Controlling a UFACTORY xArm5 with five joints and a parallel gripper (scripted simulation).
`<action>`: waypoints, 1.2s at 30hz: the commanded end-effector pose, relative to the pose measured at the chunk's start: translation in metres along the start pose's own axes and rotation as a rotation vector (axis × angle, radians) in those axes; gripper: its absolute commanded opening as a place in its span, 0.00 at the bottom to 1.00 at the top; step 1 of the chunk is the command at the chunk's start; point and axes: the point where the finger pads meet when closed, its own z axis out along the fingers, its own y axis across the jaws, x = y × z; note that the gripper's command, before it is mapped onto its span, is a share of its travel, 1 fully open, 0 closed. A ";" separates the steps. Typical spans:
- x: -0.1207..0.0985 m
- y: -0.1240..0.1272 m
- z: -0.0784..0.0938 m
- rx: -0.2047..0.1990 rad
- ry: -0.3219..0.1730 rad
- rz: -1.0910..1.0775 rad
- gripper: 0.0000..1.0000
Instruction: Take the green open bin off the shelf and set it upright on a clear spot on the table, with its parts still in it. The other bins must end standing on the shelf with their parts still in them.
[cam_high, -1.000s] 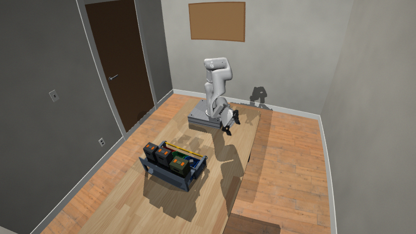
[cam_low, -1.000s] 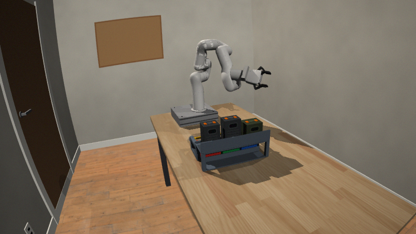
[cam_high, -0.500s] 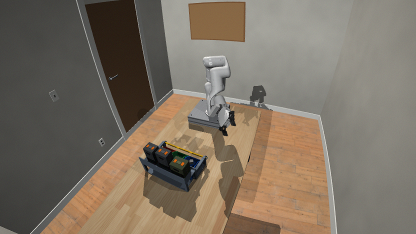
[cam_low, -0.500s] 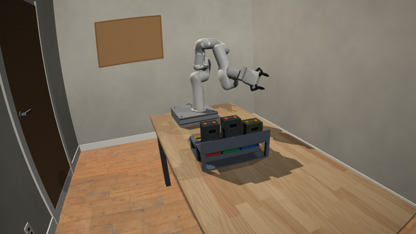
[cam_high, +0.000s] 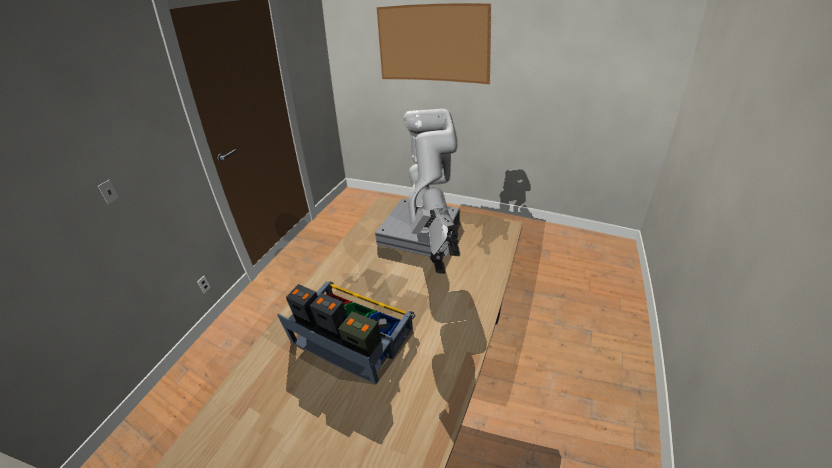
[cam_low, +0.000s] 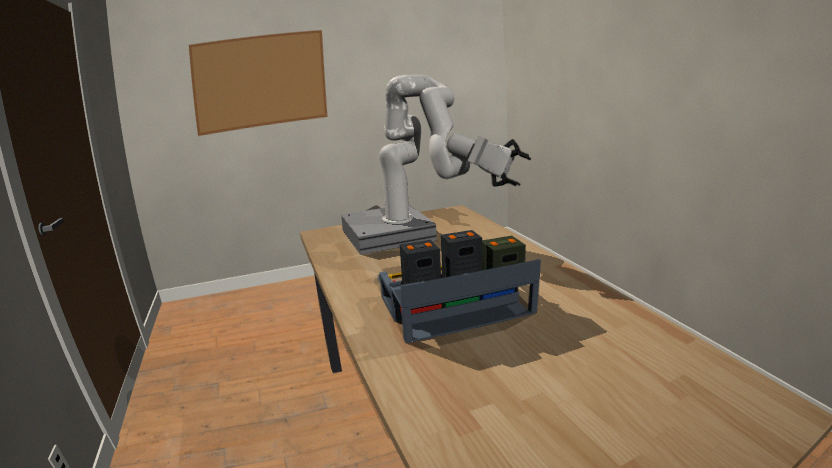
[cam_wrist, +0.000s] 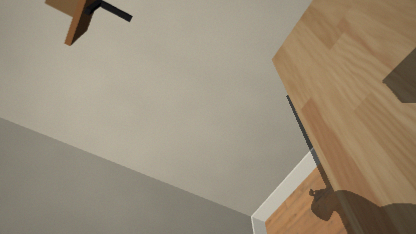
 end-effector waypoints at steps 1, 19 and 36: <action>0.007 0.010 -0.004 -0.054 0.031 0.027 1.00; 0.029 0.049 -0.016 -0.189 0.039 0.111 1.00; 0.048 0.084 -0.026 -0.314 0.047 0.189 1.00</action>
